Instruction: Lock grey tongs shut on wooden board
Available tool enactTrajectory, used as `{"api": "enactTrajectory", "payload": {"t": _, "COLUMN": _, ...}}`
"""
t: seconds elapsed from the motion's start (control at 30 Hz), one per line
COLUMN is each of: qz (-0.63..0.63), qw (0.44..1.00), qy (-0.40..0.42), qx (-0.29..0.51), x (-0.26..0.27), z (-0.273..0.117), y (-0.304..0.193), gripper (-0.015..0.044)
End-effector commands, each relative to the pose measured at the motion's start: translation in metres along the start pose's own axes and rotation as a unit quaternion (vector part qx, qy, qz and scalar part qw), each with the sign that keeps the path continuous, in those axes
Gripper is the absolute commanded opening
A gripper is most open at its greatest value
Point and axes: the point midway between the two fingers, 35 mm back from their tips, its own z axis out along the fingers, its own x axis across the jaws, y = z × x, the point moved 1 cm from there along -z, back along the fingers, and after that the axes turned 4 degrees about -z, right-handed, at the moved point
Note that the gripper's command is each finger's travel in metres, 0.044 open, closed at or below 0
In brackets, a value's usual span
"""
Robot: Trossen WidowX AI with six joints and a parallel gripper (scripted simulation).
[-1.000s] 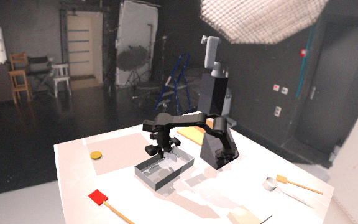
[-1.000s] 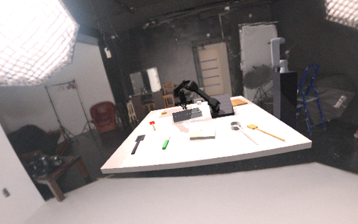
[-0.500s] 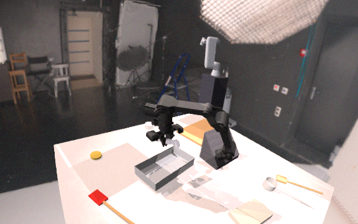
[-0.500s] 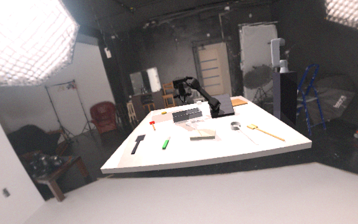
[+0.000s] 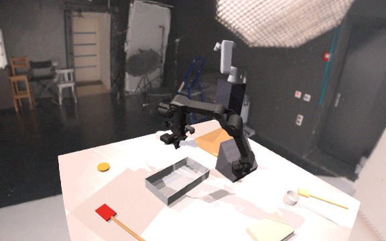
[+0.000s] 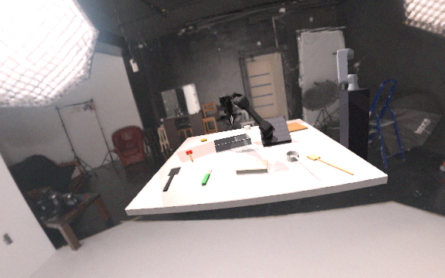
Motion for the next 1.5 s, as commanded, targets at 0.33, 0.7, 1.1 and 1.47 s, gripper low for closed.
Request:
{"api": "enactTrajectory", "payload": {"t": 0.33, "qz": -0.164, "qw": 0.986, "qy": -0.004, "qx": -0.007, "x": -0.079, "z": -0.007, "y": 0.050, "gripper": -0.0150}}
{"api": "enactTrajectory", "payload": {"t": 0.7, "qz": -0.287, "qw": 0.958, "qy": -0.005, "qx": -0.003, "x": -0.145, "z": -0.003, "y": 0.076, "gripper": -0.0150}}
{"api": "enactTrajectory", "payload": {"t": 1.1, "qz": -0.371, "qw": 0.929, "qy": -0.002, "qx": 0.002, "x": -0.190, "z": 0.004, "y": 0.088, "gripper": -0.0150}}
{"api": "enactTrajectory", "payload": {"t": 1.47, "qz": -0.440, "qw": 0.898, "qy": -0.009, "qx": -0.002, "x": -0.234, "z": -0.004, "y": 0.085, "gripper": -0.0150}}
